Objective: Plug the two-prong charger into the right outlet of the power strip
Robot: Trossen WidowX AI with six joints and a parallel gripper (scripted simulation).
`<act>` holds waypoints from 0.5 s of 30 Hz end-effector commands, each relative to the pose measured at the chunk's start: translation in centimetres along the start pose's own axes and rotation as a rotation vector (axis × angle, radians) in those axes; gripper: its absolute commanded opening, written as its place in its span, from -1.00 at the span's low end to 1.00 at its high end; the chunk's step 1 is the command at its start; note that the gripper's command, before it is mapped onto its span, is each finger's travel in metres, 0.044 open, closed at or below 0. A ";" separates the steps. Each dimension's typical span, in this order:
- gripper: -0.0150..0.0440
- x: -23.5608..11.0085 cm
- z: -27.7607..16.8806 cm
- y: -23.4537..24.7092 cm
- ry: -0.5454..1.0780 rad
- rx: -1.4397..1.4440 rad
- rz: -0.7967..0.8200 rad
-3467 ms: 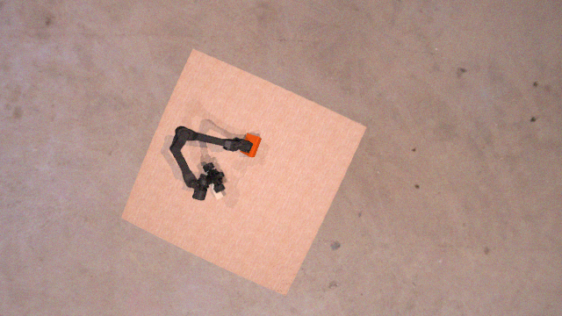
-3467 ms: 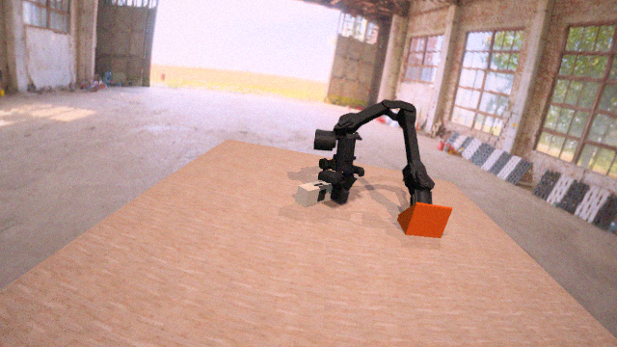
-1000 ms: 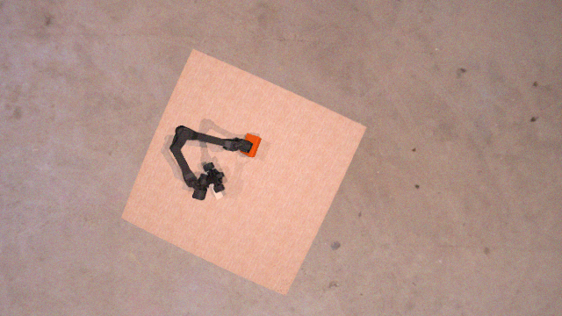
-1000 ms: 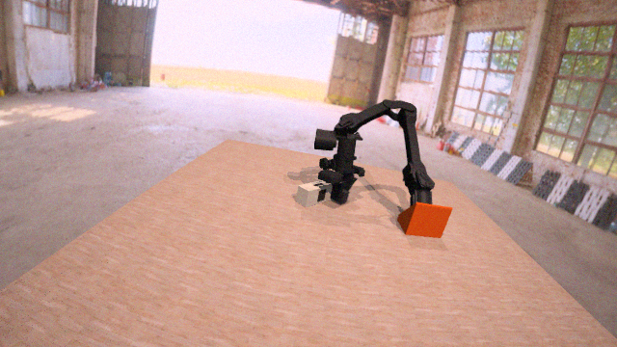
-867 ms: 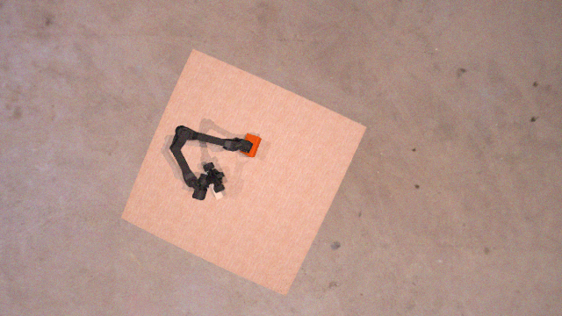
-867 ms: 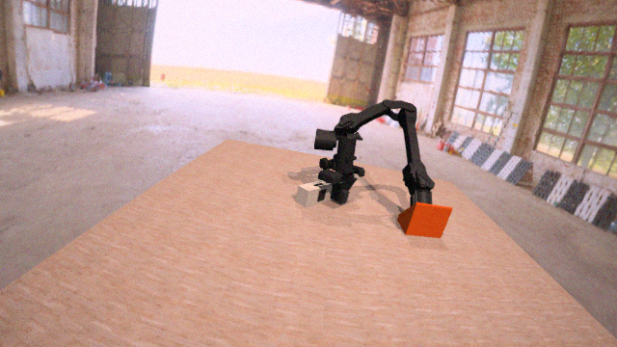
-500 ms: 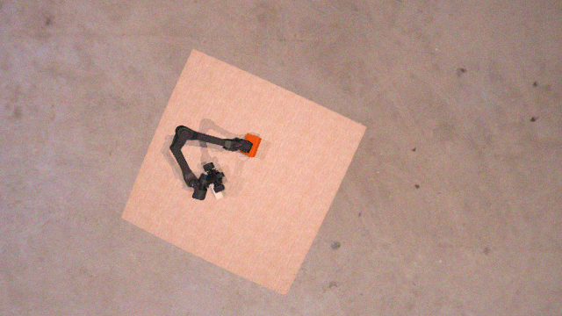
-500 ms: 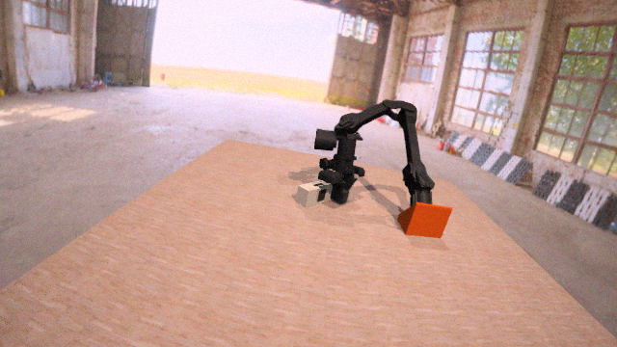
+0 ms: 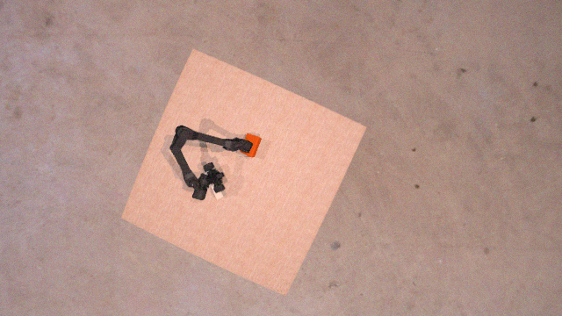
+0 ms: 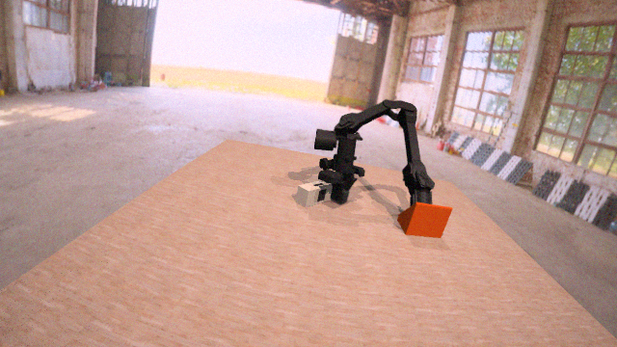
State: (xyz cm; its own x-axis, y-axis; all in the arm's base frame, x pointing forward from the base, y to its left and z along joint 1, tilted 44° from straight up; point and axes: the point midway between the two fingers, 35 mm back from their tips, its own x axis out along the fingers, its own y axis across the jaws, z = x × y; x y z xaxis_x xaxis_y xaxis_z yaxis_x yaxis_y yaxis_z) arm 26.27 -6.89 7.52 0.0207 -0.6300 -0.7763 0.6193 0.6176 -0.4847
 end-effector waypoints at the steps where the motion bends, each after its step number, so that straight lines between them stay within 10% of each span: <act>1: -0.49 0.0 0.0 0.0 -0.001 0.001 0.001; 7: -0.49 0.0 0.0 0.0 -0.001 0.001 0.001; 15: 0.22 0.0 0.0 0.0 -0.001 0.001 0.001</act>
State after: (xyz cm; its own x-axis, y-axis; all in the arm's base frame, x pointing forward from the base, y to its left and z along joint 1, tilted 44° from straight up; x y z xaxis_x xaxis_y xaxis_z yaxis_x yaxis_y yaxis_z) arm 26.24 -6.89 7.52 0.0195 -0.6300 -0.7763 0.6187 0.6176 -0.4857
